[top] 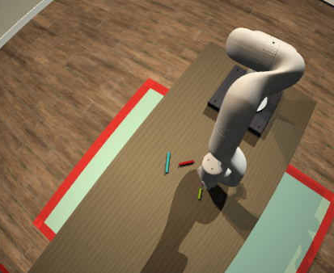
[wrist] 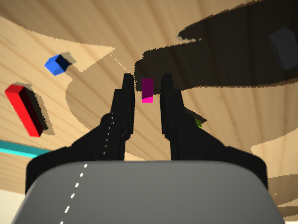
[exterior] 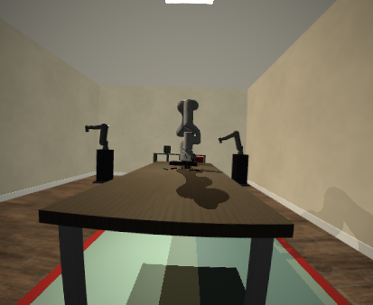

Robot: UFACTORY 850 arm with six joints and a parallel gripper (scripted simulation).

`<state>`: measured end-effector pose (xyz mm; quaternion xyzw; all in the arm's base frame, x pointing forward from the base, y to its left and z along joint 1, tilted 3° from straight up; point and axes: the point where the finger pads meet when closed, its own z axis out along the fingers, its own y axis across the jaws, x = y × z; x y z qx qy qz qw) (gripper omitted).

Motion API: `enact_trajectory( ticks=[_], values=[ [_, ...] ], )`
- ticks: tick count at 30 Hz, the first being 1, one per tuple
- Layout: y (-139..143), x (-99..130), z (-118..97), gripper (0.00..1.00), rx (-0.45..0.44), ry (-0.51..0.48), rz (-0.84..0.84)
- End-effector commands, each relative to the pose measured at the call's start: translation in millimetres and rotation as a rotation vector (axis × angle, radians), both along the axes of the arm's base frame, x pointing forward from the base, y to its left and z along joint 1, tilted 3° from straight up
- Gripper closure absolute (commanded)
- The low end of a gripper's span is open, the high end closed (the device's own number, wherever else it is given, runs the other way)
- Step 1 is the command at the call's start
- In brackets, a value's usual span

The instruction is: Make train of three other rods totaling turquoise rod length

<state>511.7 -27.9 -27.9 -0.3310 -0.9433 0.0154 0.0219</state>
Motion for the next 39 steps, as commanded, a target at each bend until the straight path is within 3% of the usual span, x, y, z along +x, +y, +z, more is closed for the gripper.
enact_trajectory(
  ticks=[1,39],
  values=[
    [-0.1,0.8,-3.4,0.76,0.0,-0.002,0.0],
    [-0.2,0.5,-7.8,0.76,0.0,-0.002,0.0]
  ],
)
